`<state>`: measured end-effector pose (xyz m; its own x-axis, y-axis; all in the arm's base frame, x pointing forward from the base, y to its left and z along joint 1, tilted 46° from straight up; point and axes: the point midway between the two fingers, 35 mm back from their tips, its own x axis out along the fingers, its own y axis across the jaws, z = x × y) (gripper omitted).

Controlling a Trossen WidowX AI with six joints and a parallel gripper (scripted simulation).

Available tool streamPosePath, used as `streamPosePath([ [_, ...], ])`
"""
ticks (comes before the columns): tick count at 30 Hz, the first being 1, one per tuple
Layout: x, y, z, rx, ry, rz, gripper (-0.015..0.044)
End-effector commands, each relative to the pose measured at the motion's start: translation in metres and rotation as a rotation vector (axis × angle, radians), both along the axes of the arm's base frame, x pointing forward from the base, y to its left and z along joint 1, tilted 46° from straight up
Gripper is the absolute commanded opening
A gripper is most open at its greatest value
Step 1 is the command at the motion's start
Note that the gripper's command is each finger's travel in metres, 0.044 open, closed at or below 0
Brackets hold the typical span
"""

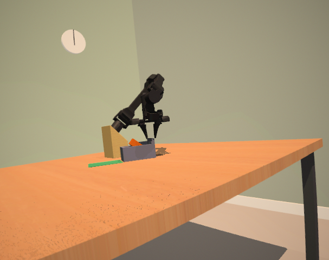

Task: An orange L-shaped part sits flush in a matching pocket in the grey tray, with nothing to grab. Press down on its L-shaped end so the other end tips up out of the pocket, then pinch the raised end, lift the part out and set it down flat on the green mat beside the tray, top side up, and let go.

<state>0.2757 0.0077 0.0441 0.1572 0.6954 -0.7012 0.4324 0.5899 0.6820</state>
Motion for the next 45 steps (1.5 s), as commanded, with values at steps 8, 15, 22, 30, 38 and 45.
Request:
streamPosePath([
  [8, -0.015, -0.042, 0.037, 0.0, -0.007, 0.002, 0.018],
  [15, -0.014, -0.039, 0.034, 0.004, -0.005, -0.004, 0.018],
  [22, -0.014, -0.039, 0.034, 0.004, -0.005, -0.004, 0.018],
  [30, -0.014, -0.039, 0.034, 0.004, -0.005, -0.004, 0.018],
  [38, -0.014, -0.041, 0.033, -0.003, -0.033, 0.024, 0.0233],
  [45, -0.019, -0.058, 0.017, -0.087, -0.369, 0.365, 0.028],
])
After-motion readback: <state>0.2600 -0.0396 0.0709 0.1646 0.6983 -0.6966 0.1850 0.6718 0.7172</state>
